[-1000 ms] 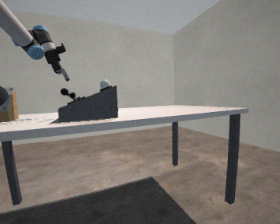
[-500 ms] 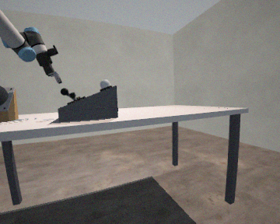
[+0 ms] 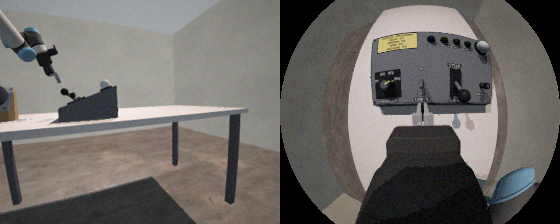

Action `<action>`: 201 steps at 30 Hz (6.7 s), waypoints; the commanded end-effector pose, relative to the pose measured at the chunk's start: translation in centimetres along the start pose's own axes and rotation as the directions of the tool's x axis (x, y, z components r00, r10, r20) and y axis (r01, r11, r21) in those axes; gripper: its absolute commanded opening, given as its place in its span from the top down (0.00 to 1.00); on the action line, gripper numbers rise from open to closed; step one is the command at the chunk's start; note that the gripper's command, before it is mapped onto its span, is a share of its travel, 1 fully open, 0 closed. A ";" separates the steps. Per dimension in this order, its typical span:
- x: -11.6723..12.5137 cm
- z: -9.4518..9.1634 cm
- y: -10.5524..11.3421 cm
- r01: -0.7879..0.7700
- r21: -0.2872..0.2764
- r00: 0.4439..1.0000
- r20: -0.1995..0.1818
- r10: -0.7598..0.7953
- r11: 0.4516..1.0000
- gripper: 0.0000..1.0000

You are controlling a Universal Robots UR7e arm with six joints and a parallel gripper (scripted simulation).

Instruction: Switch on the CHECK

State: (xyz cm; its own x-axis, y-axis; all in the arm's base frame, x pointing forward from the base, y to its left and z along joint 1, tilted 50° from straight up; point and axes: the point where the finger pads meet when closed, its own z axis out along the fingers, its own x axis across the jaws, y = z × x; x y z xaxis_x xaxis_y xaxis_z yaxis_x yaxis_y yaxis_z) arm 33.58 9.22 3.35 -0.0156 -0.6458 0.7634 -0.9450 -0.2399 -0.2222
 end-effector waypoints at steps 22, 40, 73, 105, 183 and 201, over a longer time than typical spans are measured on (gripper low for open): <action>0.0 0.1 0.0 -0.001 0.001 1.000 0.001 0.001 1.000 1.00; 0.0 2.3 0.0 -0.001 0.001 1.000 0.001 0.001 1.000 1.00; -0.1 9.6 0.0 -0.001 0.001 1.000 0.001 0.001 1.000 1.00; -0.2 11.7 0.0 -0.001 0.001 1.000 0.001 0.001 1.000 1.00; -0.2 11.7 -2.4 -0.001 0.001 1.000 0.001 0.001 1.000 1.00; -0.2 11.7 -3.8 -0.001 0.001 1.000 0.001 0.001 1.000 1.00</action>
State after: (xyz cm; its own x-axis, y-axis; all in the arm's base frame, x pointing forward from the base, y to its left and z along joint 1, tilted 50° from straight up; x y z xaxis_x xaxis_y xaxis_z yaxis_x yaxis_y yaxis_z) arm 40.78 1.65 -3.13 -0.0155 -0.6465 0.7628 -0.9451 -0.2396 -0.2223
